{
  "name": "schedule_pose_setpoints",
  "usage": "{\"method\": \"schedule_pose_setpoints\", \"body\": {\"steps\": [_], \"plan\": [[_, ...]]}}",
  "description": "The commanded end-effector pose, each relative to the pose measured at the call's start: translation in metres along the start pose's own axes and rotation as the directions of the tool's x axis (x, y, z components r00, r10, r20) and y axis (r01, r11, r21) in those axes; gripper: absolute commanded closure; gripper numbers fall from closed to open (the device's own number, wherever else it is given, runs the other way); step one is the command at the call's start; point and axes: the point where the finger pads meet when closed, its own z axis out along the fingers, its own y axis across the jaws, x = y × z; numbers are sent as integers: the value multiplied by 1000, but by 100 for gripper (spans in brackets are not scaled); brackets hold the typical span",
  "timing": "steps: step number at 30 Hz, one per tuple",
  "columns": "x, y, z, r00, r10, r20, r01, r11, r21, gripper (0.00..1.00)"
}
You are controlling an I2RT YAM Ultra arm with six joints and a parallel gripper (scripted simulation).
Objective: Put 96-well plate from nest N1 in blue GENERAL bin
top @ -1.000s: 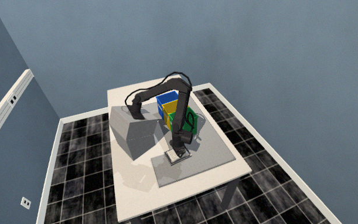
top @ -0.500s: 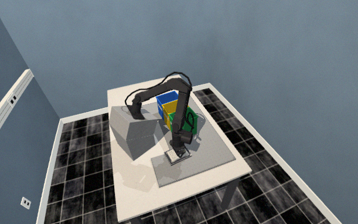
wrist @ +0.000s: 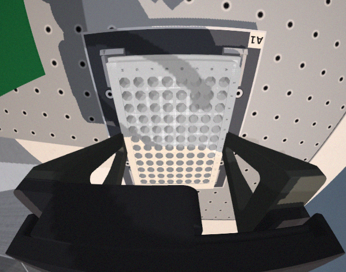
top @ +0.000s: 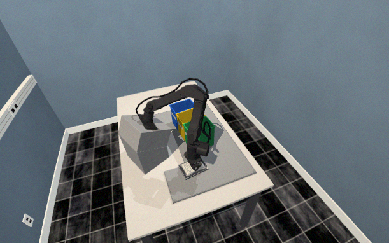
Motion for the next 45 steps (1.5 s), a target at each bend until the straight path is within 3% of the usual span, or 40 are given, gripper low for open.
{"method": "schedule_pose_setpoints", "body": {"steps": [1, 19, 34, 40, 45], "plan": [[-3, 0, 8, 1000, -8, 23, 8, 1000, -5, 100], [-3, 0, 8, 1000, -8, 23, 8, 1000, -5, 100], [3, 2, -24, 1000, 8, 16, -8, 1000, -9, 100], [-3, -4, -36, 999, -11, 38, 10, 1000, 22, 100], [-7, -9, -43, 999, -12, 39, 11, 1000, 23, 100]]}}
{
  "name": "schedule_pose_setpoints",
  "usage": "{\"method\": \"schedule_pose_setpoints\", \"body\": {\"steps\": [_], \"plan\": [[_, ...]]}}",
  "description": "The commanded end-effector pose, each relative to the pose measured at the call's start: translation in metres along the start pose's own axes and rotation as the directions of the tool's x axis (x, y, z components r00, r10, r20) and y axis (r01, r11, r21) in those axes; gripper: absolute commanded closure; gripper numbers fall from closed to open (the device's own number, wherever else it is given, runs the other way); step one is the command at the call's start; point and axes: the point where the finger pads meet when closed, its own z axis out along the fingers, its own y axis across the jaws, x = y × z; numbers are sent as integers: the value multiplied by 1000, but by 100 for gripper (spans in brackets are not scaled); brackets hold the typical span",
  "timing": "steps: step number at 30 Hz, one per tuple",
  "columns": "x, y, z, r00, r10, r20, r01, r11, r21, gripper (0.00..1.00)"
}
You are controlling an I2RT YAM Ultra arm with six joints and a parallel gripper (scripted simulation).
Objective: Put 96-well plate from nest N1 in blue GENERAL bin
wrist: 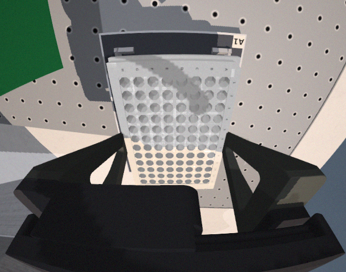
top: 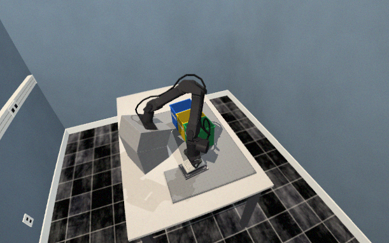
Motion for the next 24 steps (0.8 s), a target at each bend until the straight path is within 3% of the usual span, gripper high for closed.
{"method": "schedule_pose_setpoints", "body": {"steps": [1, 7, 14, 24], "plan": [[-5, -8, -15, 1000, 3, 24, -3, 1000, 10, 100], [-1, -3, -24, 1000, 22, 2, -22, 1000, -21, 100], [4, 4, -34, 1000, 22, 2, -22, 1000, -21, 100], [-3, -6, -49, 1000, 2, 22, -3, 1000, 12, 100]]}}
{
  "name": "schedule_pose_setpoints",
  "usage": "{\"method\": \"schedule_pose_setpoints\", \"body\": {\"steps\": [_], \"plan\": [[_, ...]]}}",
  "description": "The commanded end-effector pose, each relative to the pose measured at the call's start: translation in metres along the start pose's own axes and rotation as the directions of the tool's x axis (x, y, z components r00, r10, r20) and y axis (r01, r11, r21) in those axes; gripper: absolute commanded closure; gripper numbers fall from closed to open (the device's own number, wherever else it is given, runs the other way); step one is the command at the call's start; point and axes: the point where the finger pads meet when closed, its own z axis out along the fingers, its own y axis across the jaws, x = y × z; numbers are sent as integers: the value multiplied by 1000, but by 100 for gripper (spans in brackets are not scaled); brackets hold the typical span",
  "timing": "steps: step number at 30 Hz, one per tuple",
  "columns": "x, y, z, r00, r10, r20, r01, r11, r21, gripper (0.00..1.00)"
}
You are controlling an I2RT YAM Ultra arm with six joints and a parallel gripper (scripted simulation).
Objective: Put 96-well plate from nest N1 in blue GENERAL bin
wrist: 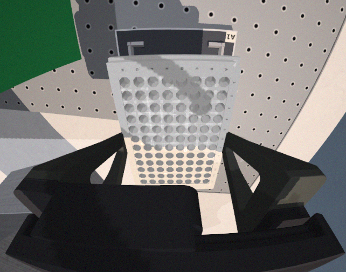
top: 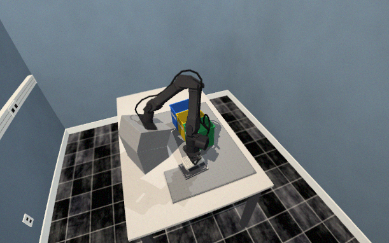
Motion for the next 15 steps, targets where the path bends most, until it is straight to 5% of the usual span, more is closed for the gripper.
{"method": "schedule_pose_setpoints", "body": {"steps": [1, 15], "plan": [[-6, -9, -19, 1000, 0, 29, 0, 1000, 20, 100], [-10, -14, -41, 1000, -1, 29, 0, 1000, 21, 100]]}}
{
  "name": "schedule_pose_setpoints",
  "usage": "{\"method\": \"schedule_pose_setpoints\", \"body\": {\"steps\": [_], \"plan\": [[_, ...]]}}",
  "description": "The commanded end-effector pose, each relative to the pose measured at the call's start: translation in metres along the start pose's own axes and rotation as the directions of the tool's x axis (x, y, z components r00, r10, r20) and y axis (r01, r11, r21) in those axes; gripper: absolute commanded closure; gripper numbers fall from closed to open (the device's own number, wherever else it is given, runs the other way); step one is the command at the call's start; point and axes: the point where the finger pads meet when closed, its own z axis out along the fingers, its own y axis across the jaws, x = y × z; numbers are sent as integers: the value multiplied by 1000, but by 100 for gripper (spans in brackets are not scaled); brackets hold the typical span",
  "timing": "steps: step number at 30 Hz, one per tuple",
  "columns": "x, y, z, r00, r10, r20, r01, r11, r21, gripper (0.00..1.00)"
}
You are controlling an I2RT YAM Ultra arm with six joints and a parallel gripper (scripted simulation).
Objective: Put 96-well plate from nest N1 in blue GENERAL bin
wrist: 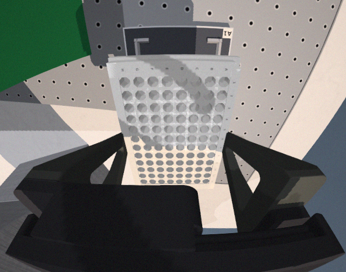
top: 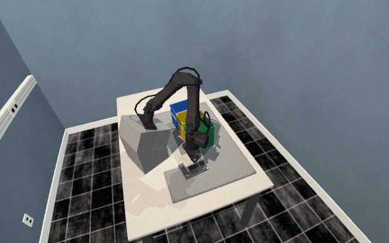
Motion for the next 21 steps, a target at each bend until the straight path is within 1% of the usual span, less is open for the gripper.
{"method": "schedule_pose_setpoints", "body": {"steps": [1, 11, 13, 21], "plan": [[-11, -15, -22, 999, -9, 37, 8, 999, 34, 100], [-11, -15, -39, 999, -9, 36, 8, 999, 35, 100], [-11, -15, -39, 999, -9, 36, 8, 999, 35, 100], [-10, -15, -53, 999, -9, 36, 8, 999, 35, 100]]}}
